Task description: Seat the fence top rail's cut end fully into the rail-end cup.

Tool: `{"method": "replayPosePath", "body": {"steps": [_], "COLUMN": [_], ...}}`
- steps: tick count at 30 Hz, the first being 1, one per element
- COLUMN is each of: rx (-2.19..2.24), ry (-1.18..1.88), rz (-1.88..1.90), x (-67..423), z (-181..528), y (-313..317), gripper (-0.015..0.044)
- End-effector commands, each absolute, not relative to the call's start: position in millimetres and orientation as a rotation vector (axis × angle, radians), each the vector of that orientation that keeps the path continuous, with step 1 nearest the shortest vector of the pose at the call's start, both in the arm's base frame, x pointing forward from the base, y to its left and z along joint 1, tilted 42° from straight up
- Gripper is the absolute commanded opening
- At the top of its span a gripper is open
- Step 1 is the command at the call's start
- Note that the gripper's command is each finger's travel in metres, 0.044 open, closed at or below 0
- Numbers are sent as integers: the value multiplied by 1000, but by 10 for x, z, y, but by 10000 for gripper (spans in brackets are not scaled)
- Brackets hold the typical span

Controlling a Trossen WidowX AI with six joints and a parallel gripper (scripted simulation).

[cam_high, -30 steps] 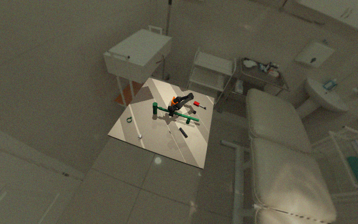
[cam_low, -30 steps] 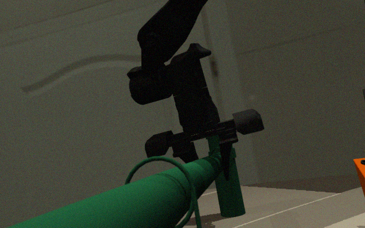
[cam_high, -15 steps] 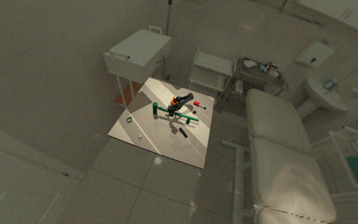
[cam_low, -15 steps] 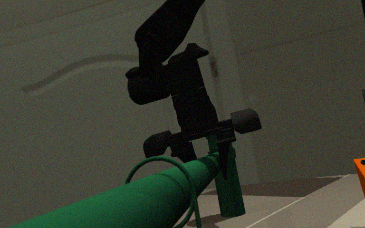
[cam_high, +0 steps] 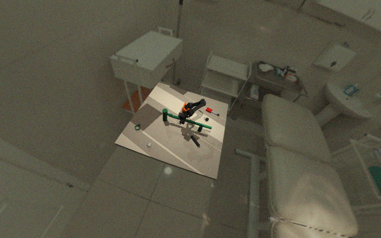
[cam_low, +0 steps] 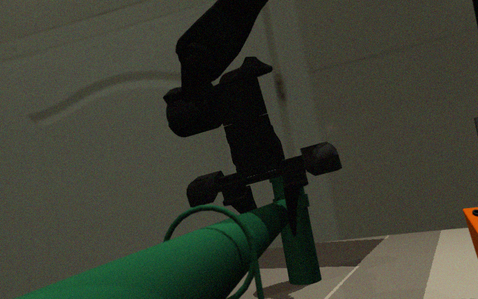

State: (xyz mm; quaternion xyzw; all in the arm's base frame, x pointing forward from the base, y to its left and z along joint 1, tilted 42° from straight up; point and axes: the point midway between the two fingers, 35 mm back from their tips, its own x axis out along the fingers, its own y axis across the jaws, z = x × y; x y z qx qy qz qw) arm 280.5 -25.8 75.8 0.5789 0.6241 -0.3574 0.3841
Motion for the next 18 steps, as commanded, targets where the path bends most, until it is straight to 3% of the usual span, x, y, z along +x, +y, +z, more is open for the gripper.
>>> {"method": "replayPosePath", "body": {"steps": [1,18], "rx": [1477,1477], "ry": [1592,1592], "rz": [-913,-913], "x": [2793,2779], "z": [784,872], "y": [-248,-231], "gripper": [0,0]}}
